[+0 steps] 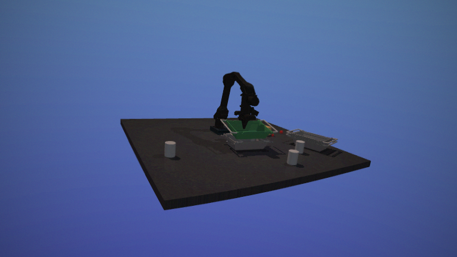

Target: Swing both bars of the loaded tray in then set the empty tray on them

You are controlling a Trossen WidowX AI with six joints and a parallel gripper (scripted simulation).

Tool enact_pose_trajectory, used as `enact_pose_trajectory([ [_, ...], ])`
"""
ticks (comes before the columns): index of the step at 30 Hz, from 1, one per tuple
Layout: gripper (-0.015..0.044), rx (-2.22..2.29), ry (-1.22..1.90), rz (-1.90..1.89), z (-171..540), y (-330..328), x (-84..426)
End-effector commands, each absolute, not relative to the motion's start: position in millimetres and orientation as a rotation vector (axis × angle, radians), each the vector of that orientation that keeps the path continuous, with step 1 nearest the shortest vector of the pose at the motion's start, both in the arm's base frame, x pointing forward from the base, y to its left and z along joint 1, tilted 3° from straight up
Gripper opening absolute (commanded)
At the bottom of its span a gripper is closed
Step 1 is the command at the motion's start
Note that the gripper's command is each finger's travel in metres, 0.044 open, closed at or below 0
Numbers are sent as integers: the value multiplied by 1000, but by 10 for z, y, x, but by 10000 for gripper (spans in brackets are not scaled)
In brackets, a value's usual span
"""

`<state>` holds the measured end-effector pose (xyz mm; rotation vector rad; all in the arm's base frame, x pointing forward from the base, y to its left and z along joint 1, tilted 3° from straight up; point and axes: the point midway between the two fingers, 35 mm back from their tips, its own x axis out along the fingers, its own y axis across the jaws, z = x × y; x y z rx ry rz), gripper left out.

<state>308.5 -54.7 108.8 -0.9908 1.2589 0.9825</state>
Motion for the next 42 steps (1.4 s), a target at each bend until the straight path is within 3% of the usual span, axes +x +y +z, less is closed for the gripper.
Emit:
enact_pose_trajectory([
  [1, 0, -983, 1269, 993, 1028, -535, 3050],
  [42, 0, -975, 1279, 1002, 963, -523, 3013],
])
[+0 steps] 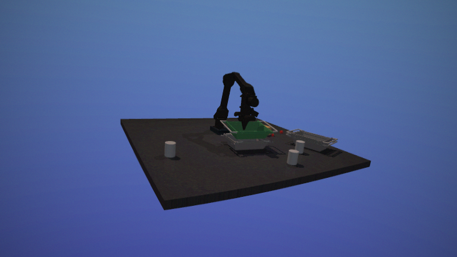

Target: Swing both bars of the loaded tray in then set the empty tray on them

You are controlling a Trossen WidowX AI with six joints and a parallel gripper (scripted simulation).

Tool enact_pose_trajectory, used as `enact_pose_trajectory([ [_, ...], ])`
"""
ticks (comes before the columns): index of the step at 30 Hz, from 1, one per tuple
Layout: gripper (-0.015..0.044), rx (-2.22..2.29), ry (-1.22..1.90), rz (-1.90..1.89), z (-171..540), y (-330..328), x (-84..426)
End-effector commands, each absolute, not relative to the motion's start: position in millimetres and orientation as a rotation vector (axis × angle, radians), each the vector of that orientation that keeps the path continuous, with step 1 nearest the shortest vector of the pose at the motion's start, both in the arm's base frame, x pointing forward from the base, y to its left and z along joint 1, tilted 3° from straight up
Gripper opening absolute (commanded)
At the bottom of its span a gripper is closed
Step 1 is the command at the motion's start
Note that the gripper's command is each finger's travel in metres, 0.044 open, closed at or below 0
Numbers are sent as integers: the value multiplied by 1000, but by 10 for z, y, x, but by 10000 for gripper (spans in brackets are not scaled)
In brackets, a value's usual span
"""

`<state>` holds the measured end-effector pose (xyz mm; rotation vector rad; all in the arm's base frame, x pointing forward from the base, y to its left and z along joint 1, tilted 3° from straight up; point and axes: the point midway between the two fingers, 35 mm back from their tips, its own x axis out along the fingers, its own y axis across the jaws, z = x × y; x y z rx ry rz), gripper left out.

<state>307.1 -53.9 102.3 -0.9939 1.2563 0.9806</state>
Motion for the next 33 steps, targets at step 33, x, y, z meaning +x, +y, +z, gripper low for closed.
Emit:
enact_pose_trajectory([
  [33, 0, -975, 1279, 1003, 885, -514, 2995],
])
